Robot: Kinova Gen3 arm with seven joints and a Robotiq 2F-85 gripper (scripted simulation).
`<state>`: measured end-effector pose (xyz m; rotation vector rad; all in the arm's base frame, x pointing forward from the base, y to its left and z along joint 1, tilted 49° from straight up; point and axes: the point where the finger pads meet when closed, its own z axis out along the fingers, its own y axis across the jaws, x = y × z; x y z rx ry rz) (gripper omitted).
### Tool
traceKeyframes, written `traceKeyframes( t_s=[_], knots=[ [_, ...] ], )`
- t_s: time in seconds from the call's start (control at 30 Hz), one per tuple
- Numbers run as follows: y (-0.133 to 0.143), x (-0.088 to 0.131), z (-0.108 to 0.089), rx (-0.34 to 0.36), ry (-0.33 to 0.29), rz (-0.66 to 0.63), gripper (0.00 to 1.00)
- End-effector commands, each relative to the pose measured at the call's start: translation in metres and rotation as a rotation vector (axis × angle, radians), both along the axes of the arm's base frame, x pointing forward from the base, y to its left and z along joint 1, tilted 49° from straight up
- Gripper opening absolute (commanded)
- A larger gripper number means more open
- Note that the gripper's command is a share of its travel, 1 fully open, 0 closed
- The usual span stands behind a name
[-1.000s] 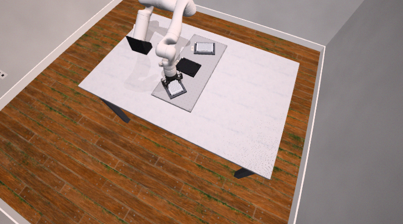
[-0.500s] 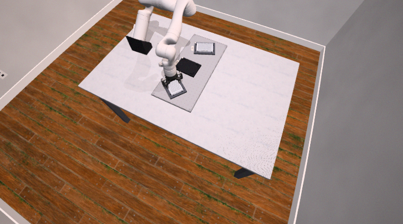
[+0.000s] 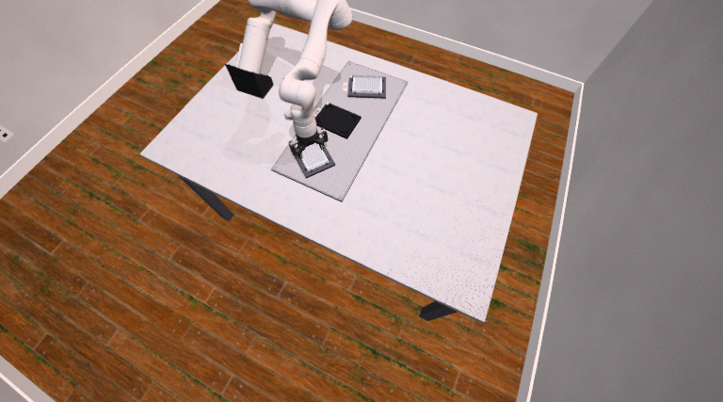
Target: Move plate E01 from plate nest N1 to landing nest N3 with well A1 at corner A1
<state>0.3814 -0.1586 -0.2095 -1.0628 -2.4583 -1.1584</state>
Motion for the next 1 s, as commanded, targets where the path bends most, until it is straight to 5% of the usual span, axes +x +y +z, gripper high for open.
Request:
traceKeyframes(
  t_s=[0.0,0.97],
  knots=[
    [0.0015,0.0002,-0.0010,0.001,0.000,0.000,0.00],
    [-0.0027,-0.0004,0.0027,0.001,0.000,0.000,0.00]
  ],
)
